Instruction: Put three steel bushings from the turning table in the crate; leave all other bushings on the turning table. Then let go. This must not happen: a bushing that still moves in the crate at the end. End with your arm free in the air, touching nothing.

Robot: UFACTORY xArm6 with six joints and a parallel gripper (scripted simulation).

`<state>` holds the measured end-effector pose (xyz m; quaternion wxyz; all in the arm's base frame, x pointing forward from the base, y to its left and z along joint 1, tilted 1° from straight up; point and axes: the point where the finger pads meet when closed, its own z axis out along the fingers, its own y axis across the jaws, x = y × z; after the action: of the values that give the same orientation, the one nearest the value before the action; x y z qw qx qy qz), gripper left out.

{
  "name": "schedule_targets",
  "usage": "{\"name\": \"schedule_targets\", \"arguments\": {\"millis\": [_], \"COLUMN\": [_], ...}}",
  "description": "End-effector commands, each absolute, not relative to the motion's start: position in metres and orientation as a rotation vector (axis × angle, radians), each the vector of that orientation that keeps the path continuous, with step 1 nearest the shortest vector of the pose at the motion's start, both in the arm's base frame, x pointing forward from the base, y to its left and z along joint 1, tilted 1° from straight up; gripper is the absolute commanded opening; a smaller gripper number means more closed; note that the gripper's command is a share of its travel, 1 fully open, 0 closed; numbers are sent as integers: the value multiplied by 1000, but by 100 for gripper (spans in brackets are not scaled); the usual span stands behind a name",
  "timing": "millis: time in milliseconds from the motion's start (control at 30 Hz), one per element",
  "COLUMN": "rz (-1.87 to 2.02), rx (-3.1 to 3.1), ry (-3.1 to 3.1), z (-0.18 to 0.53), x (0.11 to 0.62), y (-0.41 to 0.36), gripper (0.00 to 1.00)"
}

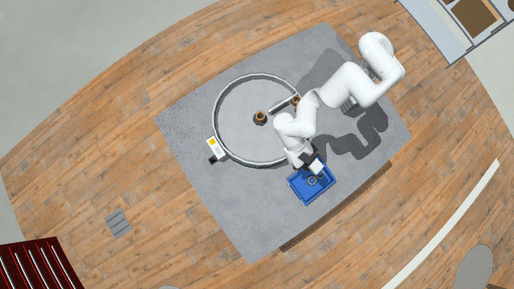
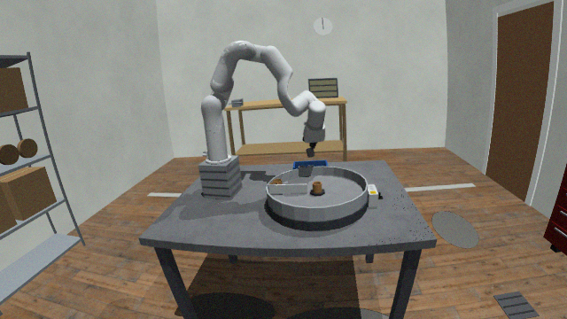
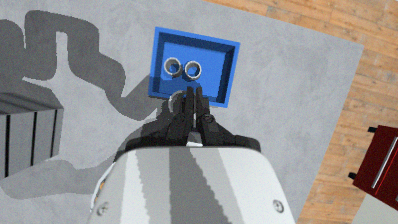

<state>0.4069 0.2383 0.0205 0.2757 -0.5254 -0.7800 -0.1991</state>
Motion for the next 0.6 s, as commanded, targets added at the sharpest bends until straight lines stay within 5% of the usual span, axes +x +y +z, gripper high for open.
{"name": "schedule_targets", "arguments": {"millis": [0,567], "rz": [-536,-536], "rx": [-1412,-1412], "ry": [-2099,-2099], "z": [20,20], "x": [424,438], "y": [277,318], "gripper": [0,0]}}
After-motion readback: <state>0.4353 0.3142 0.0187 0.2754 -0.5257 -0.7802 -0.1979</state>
